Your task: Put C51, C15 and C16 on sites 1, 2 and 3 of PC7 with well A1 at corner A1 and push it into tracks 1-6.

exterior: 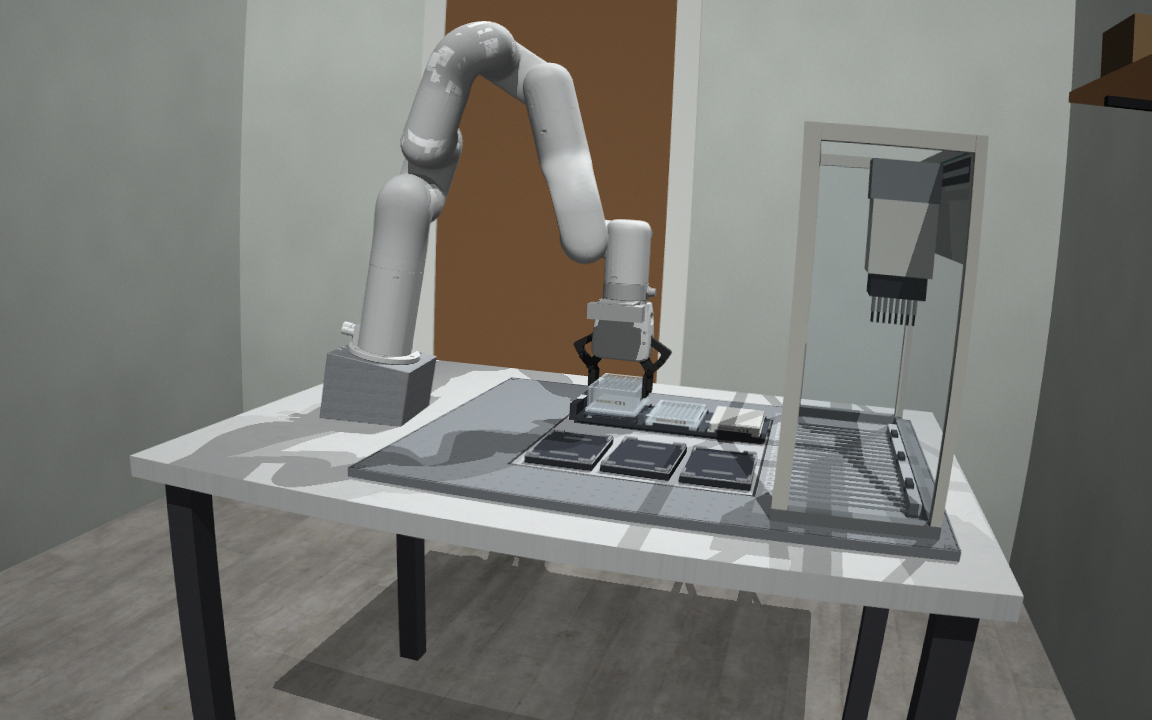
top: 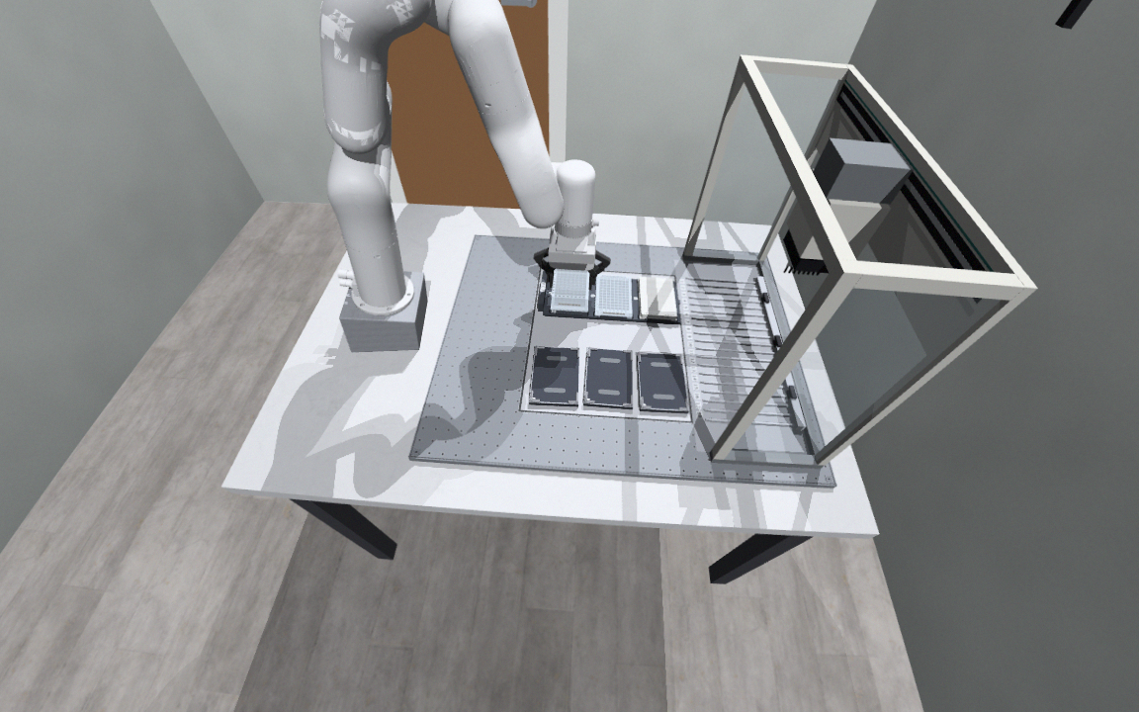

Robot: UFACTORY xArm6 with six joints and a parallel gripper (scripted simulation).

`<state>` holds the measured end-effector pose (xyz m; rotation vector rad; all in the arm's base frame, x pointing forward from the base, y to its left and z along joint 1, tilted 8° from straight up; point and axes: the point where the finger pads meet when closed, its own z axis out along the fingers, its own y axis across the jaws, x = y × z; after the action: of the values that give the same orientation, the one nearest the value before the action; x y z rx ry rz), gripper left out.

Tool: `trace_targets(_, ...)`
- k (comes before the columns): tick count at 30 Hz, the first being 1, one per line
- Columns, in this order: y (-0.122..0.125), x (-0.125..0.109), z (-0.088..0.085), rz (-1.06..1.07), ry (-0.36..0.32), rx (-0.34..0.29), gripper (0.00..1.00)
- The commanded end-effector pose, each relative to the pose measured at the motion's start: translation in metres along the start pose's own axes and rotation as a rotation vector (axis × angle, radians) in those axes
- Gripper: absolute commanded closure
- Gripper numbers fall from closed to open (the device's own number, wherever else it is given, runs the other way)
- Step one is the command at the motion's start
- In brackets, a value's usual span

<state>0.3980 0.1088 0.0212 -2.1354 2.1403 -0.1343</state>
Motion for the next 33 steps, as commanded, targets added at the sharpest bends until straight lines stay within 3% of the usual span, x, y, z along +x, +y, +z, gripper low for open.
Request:
trace_targets(1,-0.0014,-0.0004,0.0018,0.000,-0.001,0.003,1.00)
trace_targets(30,-0.0014,-0.0004,0.0085,0.000,-0.001,0.004,1.00)
trace_targets(31,-0.0014,-0.0004,0.0090,0.000,-0.001,0.003,0.00)
trace_targets(33,-0.0014,-0.0004,0.0090,0.000,-0.001,0.003,0.00)
